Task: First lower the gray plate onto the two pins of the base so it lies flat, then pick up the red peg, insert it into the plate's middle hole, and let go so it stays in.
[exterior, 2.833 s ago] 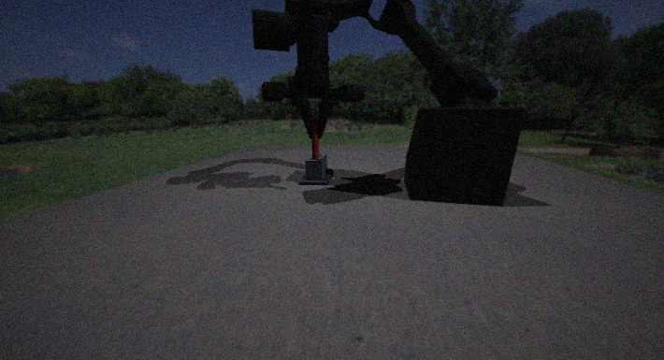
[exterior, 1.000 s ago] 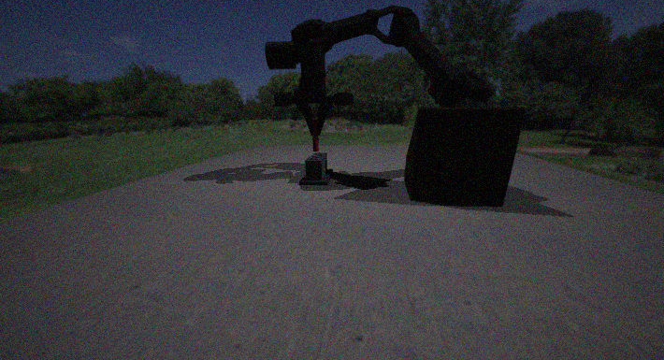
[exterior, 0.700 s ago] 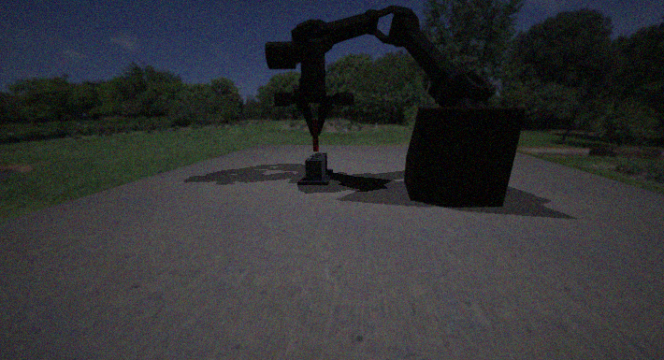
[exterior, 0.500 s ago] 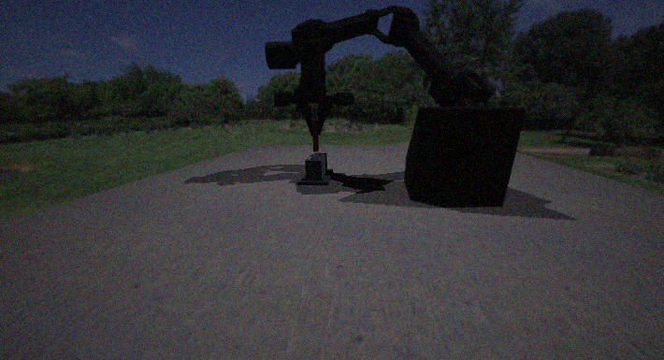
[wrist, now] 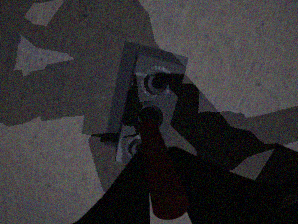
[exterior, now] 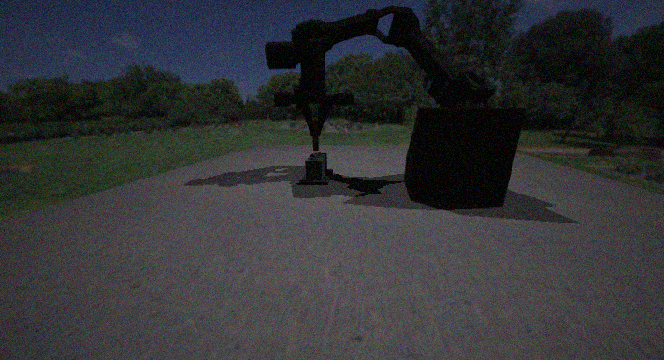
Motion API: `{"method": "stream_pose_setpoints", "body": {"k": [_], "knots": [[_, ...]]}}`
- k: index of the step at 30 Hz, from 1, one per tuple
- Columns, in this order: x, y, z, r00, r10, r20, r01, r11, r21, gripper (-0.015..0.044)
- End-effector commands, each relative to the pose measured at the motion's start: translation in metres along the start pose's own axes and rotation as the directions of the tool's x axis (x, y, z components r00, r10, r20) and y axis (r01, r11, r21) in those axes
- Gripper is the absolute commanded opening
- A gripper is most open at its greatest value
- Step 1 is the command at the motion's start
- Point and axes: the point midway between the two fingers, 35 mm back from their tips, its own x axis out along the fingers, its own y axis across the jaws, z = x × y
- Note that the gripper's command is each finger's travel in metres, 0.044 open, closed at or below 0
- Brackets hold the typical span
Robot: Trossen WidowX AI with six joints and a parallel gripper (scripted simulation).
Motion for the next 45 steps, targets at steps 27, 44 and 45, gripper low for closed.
{"method": "stream_pose_setpoints", "body": {"k": [27, 44, 45], "knots": [[0.000, 0.000, 0.002, 1.000, 0.000, 0.000, 0.000, 1.000, 0.000, 0.0000], [0.017, -0.002, 0.003, 1.000, -0.003, 0.006, 0.003, 1.000, -0.007, 0.0000], [0.017, -0.002, 0.003, 1.000, -0.002, 0.004, 0.002, 1.000, -0.005, 0.0000]]}}
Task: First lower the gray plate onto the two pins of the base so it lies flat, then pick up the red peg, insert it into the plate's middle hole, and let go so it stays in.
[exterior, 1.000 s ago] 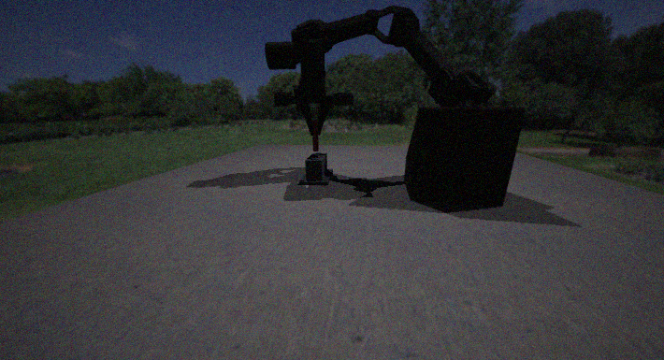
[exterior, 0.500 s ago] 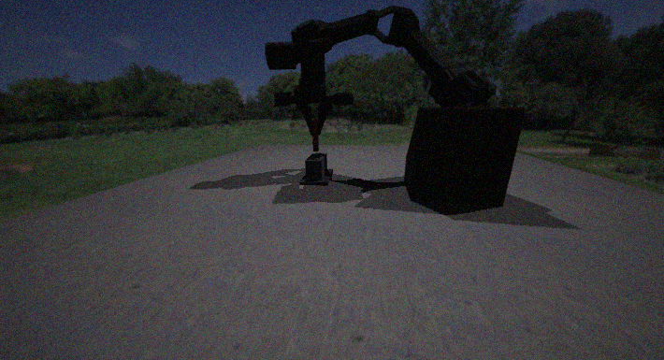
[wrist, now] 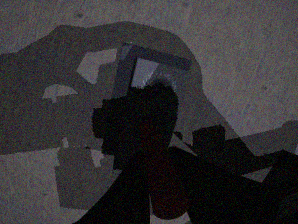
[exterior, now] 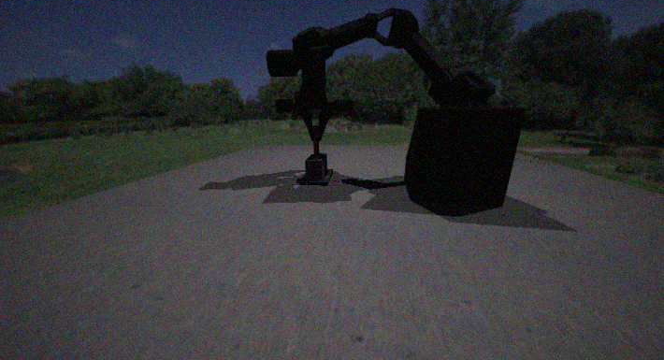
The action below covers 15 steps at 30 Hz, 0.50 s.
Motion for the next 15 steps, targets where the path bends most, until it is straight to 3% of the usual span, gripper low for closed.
{"method": "stream_pose_setpoints", "body": {"k": [1, 15], "knots": [[0.0009, -0.0002, 0.0002, 1.000, -0.001, 0.003, 0.001, 1.000, -0.003, 0.0000], [0.0002, 0.0001, 0.0000, 1.000, 0.000, 0.000, 0.000, 1.000, 0.000, 0.0000]]}}
